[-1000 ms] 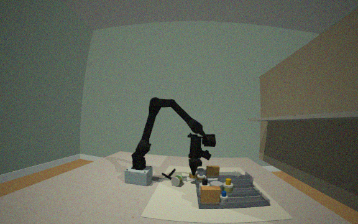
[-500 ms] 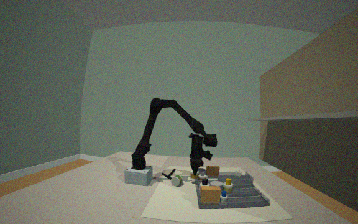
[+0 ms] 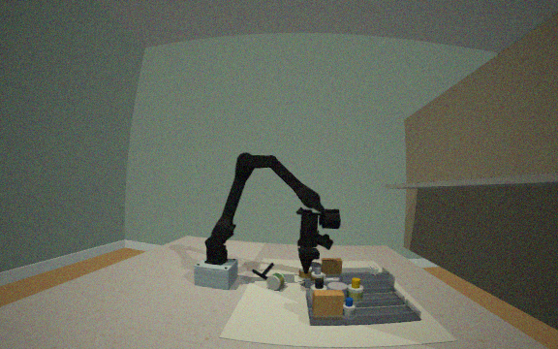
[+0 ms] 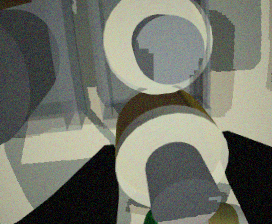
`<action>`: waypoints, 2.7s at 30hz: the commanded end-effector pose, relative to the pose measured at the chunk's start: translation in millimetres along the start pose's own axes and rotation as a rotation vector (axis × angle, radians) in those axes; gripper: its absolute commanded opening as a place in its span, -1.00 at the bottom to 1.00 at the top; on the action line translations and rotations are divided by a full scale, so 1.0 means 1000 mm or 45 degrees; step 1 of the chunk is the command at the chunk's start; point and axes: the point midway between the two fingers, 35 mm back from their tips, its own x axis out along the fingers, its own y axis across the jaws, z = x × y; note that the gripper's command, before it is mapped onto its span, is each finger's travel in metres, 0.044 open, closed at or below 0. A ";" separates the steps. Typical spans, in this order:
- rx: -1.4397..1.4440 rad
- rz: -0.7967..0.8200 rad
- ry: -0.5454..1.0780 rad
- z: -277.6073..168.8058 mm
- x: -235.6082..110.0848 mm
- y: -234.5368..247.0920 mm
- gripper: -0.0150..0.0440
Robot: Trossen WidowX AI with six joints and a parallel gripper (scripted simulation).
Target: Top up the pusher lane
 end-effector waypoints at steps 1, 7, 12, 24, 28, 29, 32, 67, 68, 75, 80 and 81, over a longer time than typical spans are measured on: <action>0.003 0.002 -0.029 0.009 -0.002 0.000 -0.49; 0.003 0.002 -0.029 0.012 -0.002 0.000 -0.49; 0.003 0.002 -0.030 0.014 -0.003 0.000 -0.49; 0.003 0.002 -0.030 0.020 -0.003 0.000 -0.49; 0.003 0.002 -0.030 0.022 -0.004 0.000 -0.49; 0.003 0.002 -0.030 0.022 -0.004 0.000 -0.49; 0.003 0.002 -0.031 0.024 -0.004 0.000 -0.49; 0.003 0.002 -0.032 0.036 -0.007 0.000 -0.49; 0.003 0.002 -0.032 0.036 -0.007 0.000 -0.49; 0.003 0.002 -0.032 0.036 -0.007 0.000 -0.49; 0.003 0.002 -0.032 0.036 -0.007 0.000 -0.49; 0.003 0.002 -0.032 0.036 -0.007 0.000 -0.49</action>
